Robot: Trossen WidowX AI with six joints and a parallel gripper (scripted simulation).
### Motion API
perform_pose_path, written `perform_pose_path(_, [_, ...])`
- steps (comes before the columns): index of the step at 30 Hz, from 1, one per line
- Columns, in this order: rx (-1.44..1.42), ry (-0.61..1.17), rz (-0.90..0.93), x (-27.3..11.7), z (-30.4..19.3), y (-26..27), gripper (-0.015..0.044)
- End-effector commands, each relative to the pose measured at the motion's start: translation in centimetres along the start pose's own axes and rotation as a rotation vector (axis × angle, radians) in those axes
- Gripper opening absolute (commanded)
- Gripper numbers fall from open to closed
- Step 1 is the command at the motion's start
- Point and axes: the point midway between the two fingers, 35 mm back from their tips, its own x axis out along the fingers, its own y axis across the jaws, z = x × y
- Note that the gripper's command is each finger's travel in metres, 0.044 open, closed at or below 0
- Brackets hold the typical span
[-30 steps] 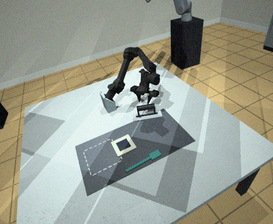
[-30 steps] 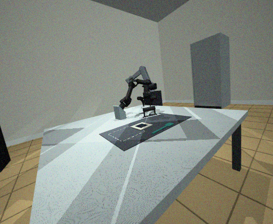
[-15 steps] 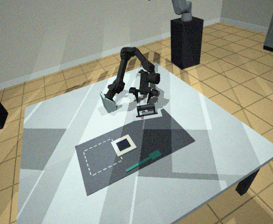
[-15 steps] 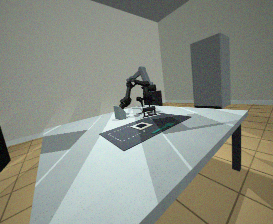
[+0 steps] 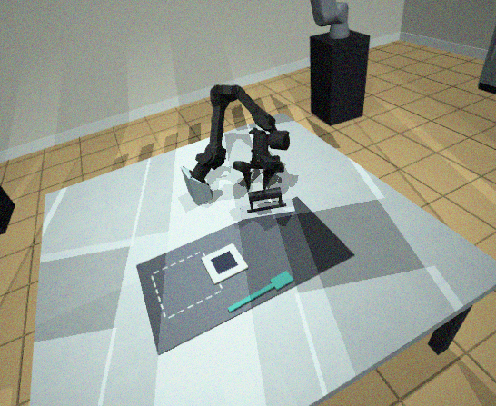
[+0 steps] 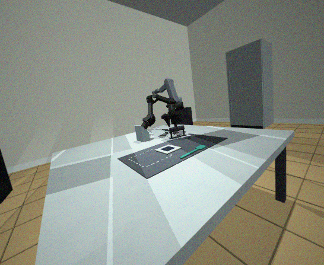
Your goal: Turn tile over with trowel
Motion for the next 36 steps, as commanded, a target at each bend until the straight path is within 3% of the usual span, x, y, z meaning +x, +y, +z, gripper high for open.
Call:
perform_pose_path(1, [-0.146,-0.052,-0.015,0.11,-0.16,-0.17,0.03])
perform_pose_path(36, [-1.12,-0.438,-0.197,-0.17,-0.28,0.12,0.03])
